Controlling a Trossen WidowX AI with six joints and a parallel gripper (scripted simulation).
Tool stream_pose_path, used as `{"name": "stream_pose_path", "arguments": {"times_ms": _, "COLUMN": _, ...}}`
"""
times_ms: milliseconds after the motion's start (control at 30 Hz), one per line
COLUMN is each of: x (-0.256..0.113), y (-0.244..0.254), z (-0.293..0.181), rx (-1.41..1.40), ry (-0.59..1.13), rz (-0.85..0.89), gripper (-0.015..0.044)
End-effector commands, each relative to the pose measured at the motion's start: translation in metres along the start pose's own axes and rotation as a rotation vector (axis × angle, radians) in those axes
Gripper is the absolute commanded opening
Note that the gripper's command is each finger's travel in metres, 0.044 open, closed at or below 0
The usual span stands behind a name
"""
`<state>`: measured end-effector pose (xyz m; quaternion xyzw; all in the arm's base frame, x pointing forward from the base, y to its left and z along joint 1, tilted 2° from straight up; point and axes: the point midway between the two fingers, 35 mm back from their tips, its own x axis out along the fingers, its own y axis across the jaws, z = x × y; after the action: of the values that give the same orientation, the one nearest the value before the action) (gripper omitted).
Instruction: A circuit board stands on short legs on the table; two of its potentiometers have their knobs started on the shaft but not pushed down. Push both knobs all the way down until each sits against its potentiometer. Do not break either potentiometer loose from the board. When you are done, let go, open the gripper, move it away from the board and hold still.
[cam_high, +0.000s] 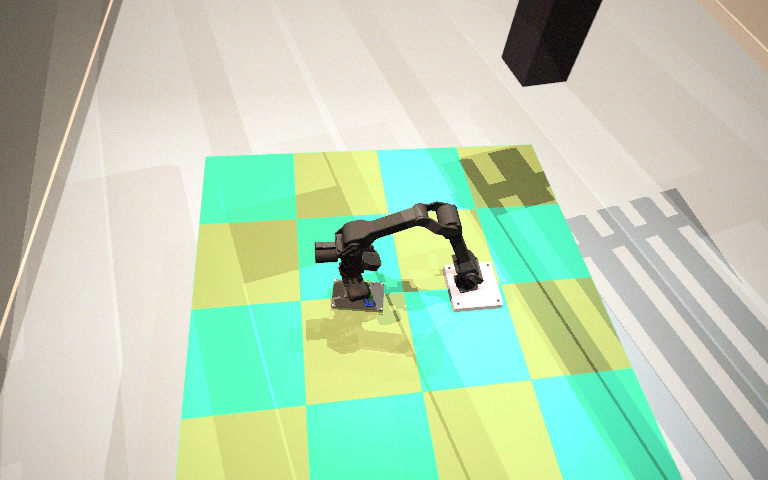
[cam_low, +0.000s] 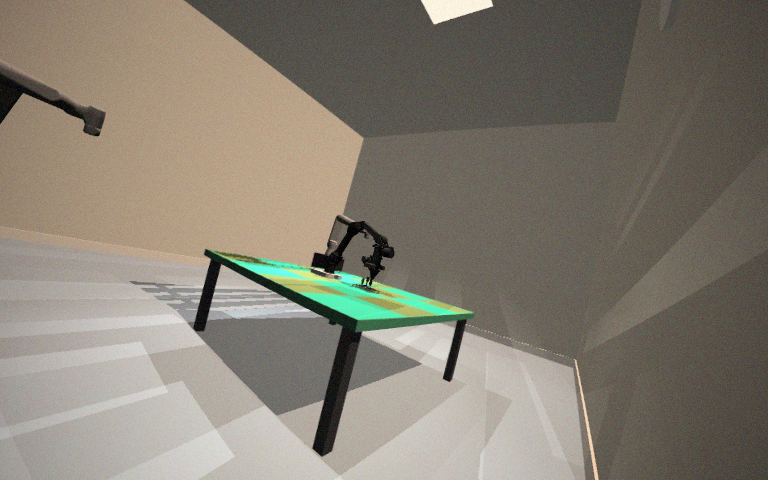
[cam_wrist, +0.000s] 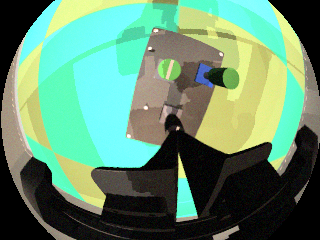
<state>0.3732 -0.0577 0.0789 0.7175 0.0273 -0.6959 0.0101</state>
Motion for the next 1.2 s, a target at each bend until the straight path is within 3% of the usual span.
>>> {"name": "stream_pose_path", "arguments": {"times_ms": 0, "x": 0.0059, "y": 0.0006, "z": -0.0005, "rx": 0.004, "ry": -0.003, "rz": 0.003, "gripper": 0.0}}
{"name": "stream_pose_path", "arguments": {"times_ms": 1167, "x": 0.012, "y": 0.0006, "z": -0.0004, "rx": 0.004, "ry": -0.003, "rz": 0.003, "gripper": 0.0}}
